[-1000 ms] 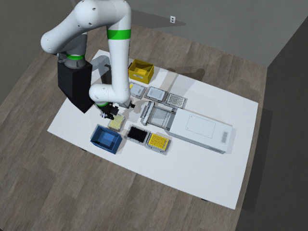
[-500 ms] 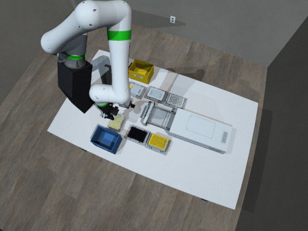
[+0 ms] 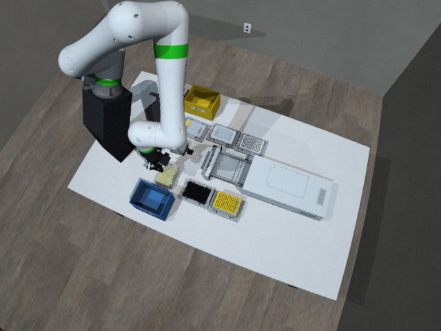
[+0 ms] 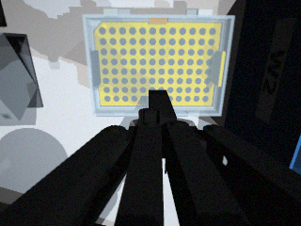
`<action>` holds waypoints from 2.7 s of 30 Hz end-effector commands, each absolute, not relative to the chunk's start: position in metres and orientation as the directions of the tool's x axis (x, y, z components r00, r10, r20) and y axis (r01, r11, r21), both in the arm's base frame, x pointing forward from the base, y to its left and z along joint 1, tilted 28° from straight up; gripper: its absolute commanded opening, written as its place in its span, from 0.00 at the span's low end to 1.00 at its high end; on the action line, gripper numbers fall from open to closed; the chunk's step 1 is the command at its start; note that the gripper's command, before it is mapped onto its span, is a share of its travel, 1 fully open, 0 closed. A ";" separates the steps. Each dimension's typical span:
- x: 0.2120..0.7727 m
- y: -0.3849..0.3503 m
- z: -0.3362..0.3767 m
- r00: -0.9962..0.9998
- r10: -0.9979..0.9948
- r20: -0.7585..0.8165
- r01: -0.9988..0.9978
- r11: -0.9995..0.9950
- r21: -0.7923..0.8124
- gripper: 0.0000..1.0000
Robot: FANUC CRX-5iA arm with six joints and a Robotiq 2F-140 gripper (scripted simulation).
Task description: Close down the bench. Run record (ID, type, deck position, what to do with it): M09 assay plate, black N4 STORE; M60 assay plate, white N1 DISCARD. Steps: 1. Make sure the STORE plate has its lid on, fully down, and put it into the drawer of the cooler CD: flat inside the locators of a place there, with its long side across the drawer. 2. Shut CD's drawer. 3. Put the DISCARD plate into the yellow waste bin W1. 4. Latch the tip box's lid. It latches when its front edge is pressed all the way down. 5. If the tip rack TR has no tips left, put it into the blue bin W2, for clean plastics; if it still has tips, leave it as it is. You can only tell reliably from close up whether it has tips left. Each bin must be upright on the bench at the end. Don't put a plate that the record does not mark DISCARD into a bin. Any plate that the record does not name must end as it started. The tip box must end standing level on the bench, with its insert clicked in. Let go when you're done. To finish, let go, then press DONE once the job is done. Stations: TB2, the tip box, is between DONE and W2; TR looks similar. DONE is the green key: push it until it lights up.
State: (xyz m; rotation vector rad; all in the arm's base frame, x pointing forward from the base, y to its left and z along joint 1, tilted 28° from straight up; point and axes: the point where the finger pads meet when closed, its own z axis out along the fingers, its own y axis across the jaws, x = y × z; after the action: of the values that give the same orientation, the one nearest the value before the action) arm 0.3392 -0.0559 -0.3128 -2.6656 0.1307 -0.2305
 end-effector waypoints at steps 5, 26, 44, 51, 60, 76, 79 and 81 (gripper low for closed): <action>0.340 -0.057 -0.312 0.981 -0.130 0.142 -0.053 -0.891 -0.451 0.10; 0.335 -0.068 -0.289 0.981 -0.131 0.141 -0.054 -0.891 -0.452 0.10; 0.329 -0.082 -0.261 0.981 -0.131 0.141 -0.054 -0.891 -0.452 0.10; 0.326 -0.088 -0.249 0.981 -0.131 0.141 -0.054 -0.891 -0.452 0.10; 0.325 -0.091 -0.242 0.981 -0.131 0.141 -0.054 -0.891 -0.452 0.10; 0.330 -0.067 -0.230 0.975 -0.194 0.109 -0.123 -0.879 -0.461 0.70; 0.333 -0.056 -0.225 0.975 -0.194 0.109 -0.123 -0.879 -0.461 0.70; 0.334 -0.049 -0.222 0.975 -0.194 0.109 -0.123 -0.879 -0.461 0.70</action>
State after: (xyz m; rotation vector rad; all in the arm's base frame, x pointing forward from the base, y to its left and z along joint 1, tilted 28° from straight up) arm 0.3313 -0.0590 -0.2276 -2.6541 0.2250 -0.2088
